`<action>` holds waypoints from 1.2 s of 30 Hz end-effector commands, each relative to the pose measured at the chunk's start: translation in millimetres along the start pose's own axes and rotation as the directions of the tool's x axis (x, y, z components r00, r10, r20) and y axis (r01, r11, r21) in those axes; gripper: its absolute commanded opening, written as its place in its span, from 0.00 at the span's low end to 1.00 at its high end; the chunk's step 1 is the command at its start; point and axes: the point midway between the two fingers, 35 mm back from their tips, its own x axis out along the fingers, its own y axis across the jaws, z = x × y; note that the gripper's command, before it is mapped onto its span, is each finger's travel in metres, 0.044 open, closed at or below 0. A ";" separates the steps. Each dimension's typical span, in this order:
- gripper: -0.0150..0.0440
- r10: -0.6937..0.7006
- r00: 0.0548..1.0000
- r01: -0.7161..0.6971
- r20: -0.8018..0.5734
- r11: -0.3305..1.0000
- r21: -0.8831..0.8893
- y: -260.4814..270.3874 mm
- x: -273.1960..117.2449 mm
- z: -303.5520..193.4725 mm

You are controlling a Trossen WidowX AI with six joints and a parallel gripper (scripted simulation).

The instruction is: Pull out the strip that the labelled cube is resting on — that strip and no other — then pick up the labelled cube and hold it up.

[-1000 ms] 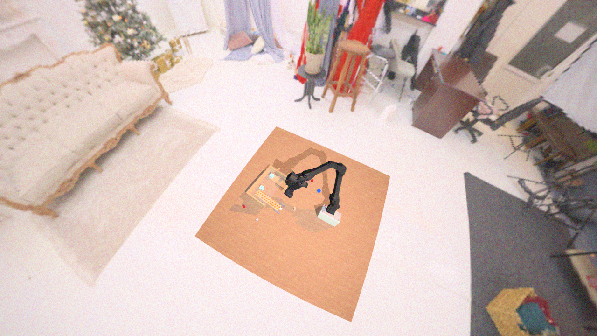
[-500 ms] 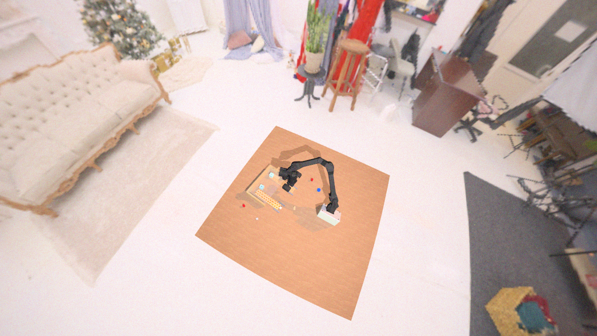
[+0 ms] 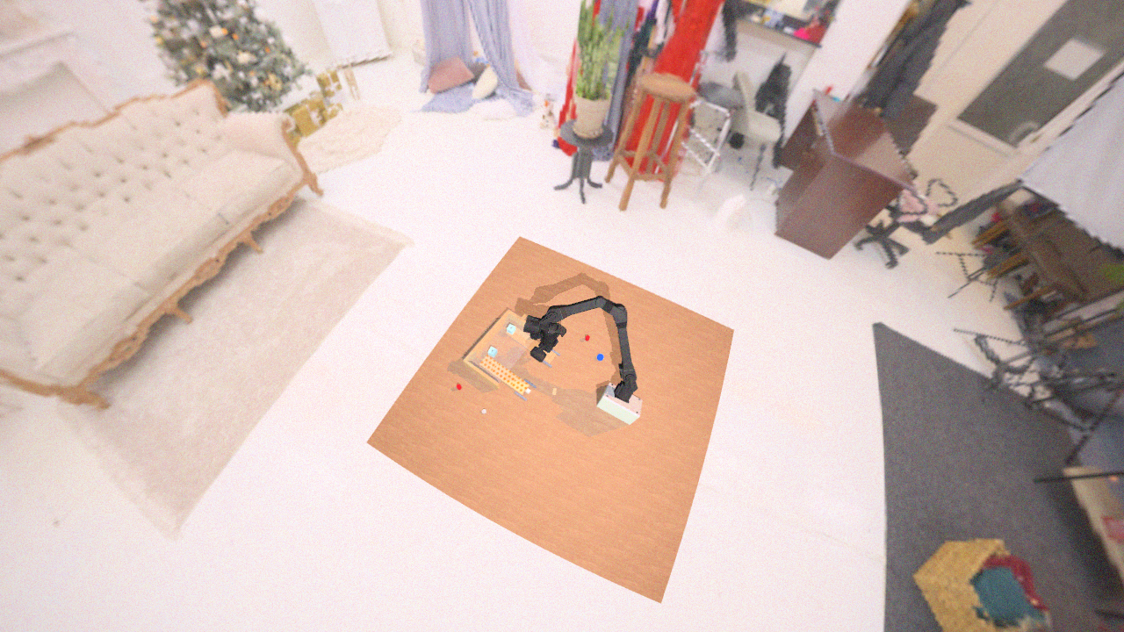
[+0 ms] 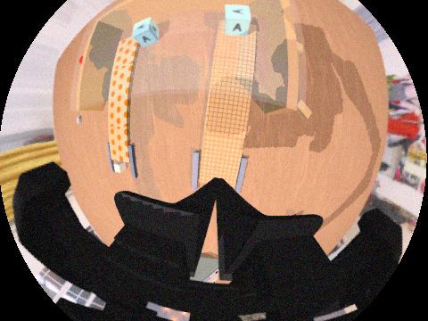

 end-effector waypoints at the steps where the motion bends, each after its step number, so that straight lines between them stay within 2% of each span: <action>1: 0.25 -0.007 1.000 0.007 -0.009 1.000 -0.010 0.8 9.3 -2.7; 27: 0.25 -0.011 1.000 0.010 -0.008 1.000 -0.010 -2.2 51.1 -6.3; 36: 0.25 -0.011 1.000 0.011 -0.008 1.000 -0.010 -2.3 52.1 -6.5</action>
